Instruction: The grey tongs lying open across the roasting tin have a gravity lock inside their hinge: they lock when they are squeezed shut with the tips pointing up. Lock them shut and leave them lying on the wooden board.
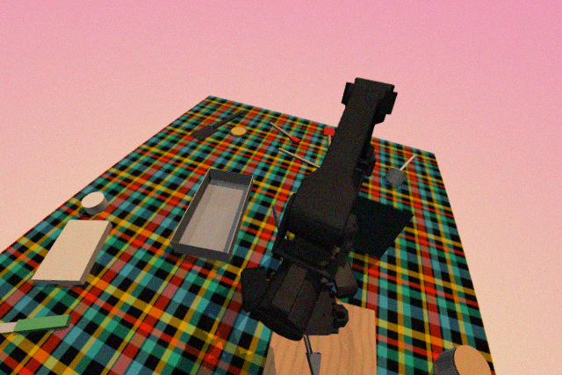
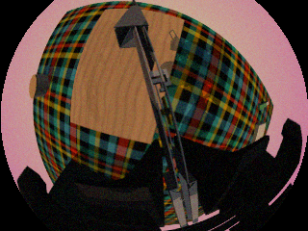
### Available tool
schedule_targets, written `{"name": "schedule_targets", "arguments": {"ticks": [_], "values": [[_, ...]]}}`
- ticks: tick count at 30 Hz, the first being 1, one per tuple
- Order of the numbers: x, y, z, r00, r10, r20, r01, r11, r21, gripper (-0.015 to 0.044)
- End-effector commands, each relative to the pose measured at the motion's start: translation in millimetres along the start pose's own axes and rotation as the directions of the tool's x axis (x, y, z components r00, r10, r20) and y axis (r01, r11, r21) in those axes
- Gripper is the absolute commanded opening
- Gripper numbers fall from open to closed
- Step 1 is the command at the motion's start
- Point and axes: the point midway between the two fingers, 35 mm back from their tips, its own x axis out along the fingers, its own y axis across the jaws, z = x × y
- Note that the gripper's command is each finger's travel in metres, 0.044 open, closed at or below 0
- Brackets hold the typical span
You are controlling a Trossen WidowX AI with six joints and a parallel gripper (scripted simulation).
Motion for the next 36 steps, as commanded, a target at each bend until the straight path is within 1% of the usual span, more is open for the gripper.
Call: {"name": "schedule_targets", "arguments": {"ticks": [1,8,16,26,36], "values": [[-2.3,7.5,2.5,1.0,0.002,0.007,0.0,0.987,-0.162,-0.015],[-1.8,18.3,6.5,1.0,0.004,0.006,-0.001,0.909,-0.417,-0.015],[-0.9,30.7,10.7,1.0,0.006,0.004,-0.002,0.742,-0.67,-0.015],[0.5,46.1,15.1,1.0,0.01,0.001,-0.003,0.439,-0.898,-0.015],[2.4,61.7,18.7,1.0,0.015,-0.003,-0.004,0.074,-0.997,-0.015]]}}
